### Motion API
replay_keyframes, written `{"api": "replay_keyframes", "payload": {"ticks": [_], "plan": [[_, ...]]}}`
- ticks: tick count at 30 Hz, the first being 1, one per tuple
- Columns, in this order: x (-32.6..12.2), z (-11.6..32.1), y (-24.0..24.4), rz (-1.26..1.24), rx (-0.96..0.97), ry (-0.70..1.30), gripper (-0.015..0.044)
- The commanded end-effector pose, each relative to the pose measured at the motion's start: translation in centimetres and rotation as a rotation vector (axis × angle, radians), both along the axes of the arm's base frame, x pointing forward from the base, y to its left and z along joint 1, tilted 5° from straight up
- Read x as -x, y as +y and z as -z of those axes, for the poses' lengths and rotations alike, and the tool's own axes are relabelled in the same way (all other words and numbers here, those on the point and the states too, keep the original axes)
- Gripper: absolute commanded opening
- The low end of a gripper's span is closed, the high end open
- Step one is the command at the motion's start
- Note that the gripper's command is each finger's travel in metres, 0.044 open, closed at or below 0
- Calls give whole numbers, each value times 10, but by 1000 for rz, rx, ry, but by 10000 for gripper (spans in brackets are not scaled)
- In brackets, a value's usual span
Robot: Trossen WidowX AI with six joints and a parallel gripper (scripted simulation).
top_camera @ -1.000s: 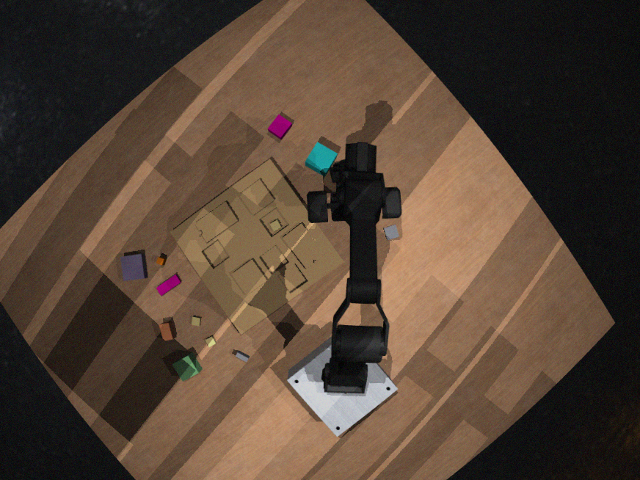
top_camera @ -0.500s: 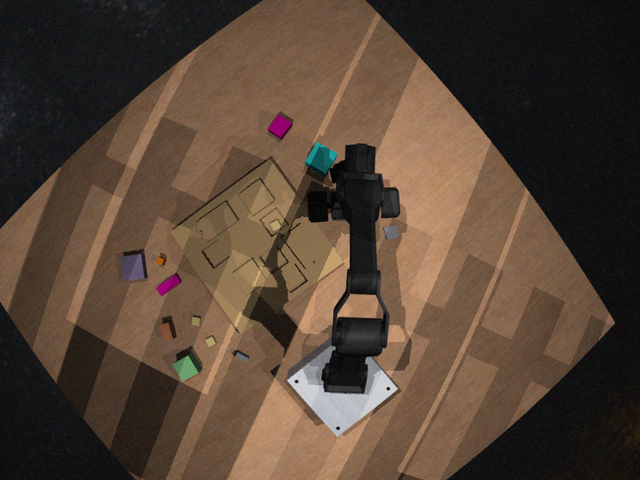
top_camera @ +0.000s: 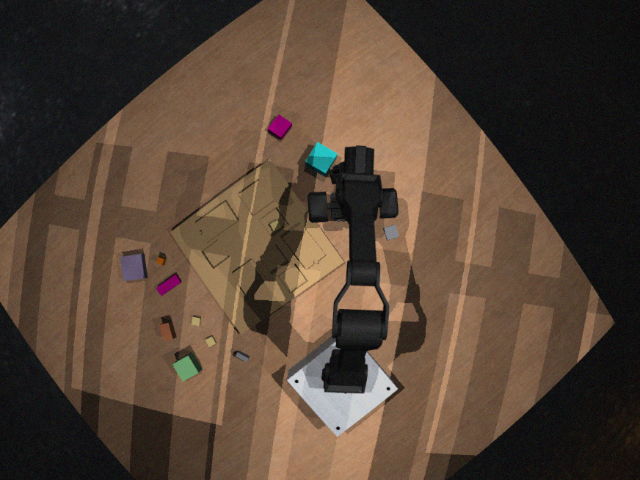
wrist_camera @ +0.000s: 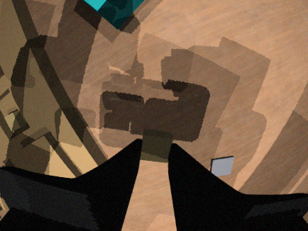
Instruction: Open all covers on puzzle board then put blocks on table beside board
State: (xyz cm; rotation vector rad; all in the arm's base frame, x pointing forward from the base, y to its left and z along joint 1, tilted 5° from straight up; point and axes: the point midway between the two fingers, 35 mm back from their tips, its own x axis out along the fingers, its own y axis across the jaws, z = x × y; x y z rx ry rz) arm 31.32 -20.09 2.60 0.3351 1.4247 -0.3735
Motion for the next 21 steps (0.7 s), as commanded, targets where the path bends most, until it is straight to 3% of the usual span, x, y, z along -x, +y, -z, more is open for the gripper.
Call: {"api": "replay_keyframes", "payload": {"ticks": [1, 21], "plan": [[-1, 6, 1, -5, -3, -1, 80], [-2, 39, 0, -5, -3, -1, 80]]}}
